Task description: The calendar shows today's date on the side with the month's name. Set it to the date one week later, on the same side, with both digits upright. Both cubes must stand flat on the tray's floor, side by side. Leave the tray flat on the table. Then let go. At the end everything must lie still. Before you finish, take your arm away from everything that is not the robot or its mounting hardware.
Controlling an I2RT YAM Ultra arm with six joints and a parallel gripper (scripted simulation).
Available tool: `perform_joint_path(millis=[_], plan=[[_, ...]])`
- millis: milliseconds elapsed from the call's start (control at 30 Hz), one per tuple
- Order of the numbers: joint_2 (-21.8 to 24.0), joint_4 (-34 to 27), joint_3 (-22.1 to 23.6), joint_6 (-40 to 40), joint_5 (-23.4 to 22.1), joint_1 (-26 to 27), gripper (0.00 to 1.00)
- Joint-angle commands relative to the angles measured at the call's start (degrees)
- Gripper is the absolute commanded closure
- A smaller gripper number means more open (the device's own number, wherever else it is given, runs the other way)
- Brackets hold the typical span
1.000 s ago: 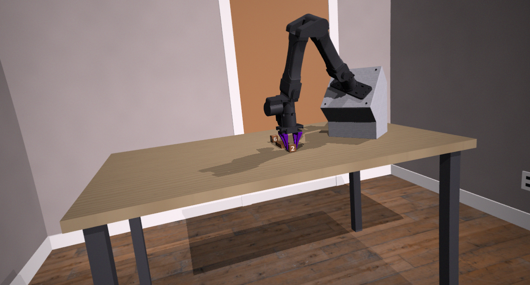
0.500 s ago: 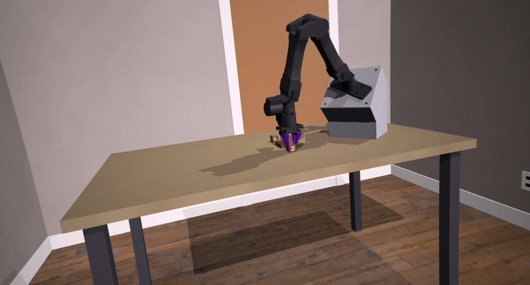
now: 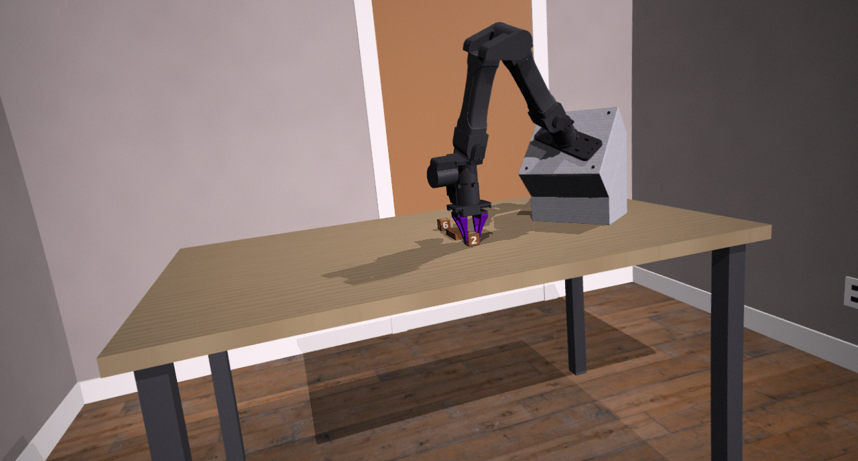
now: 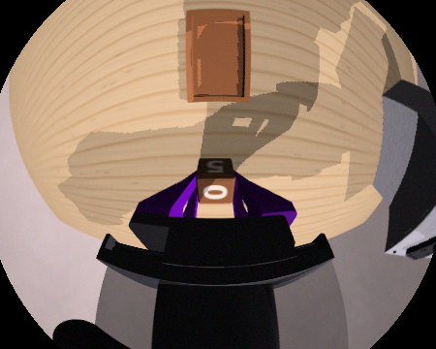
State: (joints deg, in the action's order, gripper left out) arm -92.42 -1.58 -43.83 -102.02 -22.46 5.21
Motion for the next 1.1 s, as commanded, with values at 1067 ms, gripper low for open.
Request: perform_joint_path(millis=[1067], plan=[[20.39,-24.94,-1.6,8.09,-5.27,9.54,0.73]])
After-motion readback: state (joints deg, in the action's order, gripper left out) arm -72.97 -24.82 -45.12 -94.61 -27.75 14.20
